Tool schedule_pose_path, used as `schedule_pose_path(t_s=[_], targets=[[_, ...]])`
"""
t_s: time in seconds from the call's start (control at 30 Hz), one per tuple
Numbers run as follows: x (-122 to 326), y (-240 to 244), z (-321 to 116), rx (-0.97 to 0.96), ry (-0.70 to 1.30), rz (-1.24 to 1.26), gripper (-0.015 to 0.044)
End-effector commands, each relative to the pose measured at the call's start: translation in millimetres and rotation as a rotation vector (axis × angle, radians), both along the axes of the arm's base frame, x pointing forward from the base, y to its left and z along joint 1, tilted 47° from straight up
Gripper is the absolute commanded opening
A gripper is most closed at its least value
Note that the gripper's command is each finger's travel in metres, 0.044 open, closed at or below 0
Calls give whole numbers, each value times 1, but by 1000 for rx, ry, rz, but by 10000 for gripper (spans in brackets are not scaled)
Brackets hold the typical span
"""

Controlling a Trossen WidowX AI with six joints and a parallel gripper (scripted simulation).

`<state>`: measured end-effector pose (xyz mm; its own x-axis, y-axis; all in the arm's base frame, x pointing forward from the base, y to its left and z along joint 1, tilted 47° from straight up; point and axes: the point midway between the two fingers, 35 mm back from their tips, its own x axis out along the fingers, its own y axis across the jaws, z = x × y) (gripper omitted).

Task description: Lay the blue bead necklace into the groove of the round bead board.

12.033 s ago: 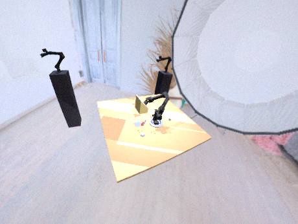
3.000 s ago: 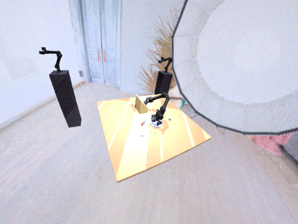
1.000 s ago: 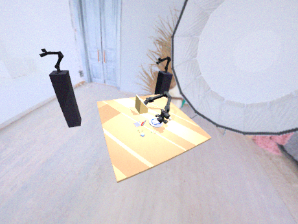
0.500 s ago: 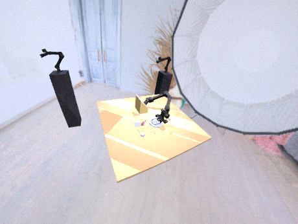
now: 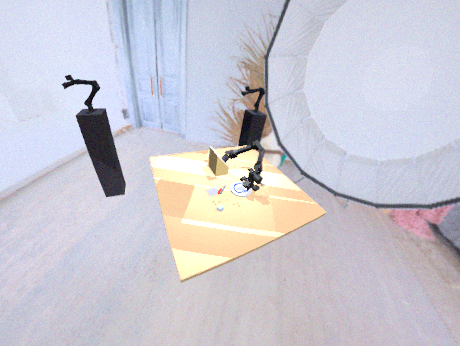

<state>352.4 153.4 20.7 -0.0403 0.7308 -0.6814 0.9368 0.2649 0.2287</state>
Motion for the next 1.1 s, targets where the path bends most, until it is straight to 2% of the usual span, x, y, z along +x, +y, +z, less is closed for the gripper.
schedule_pose_path(t_s=[0.0,0.5,1.03,1.07], targets=[[0,0,0,0,-1,0,53],[0,-2,1,-1,4,-1,440],[0,-7,6,1,3,-2,440],[0,-7,6,2,-8,9,414]])
